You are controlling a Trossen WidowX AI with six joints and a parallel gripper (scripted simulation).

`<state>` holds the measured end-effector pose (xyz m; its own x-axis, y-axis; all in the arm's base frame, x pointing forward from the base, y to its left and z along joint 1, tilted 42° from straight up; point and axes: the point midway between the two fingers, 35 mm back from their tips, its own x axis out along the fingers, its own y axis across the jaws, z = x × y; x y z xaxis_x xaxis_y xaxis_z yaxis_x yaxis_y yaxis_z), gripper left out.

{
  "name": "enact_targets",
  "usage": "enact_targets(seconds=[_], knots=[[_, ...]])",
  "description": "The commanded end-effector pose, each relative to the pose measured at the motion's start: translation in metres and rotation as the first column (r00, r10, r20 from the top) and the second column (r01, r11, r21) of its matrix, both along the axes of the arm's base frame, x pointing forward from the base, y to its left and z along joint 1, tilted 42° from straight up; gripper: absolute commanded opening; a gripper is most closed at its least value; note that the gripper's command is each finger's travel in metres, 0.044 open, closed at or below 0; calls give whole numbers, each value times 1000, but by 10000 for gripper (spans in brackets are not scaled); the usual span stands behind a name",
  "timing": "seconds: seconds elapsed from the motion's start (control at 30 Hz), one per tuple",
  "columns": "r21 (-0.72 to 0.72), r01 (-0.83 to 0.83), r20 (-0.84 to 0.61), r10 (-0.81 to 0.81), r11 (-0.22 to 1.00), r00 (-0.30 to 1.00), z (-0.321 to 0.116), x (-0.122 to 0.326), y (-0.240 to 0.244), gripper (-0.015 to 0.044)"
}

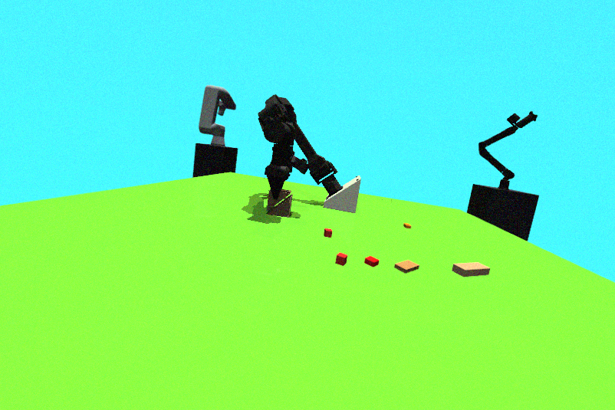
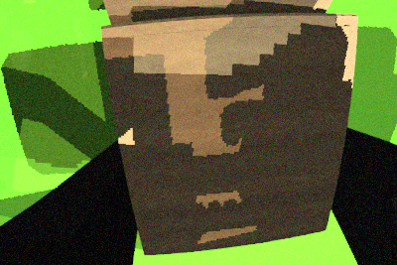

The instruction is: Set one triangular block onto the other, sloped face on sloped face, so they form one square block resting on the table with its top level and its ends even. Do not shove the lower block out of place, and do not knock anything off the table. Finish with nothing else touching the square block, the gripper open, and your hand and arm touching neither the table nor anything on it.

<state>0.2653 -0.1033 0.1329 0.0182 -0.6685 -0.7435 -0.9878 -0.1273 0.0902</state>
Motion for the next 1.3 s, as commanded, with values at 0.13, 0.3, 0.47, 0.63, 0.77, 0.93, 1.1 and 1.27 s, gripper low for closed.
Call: enact_targets(seconds=[0.13, 0.3, 0.47, 0.63, 0.77, 0.93, 1.1, 1.27], knots=[[-4, -3, 0, 3, 1000, 1000, -5, -1, -2, 0], [-5, -4, 1, 4, 1000, 1000, -7, -1, -3, 0], [-5, -4, 2, 4, 1000, 1000, -7, -1, -3, 0], [-5, -4, 2, 4, 1000, 1000, -7, -1, -3, 0], [-5, -4, 2, 4, 1000, 1000, -7, -1, -3, 0], [-5, -4, 2, 4, 1000, 1000, -8, -1, -3, 0], [-1, -1, 2, 1, 1000, 1000, -8, -1, -3, 0], [-3, -3, 3, 3, 1000, 1000, -8, -1, -3, 0]])
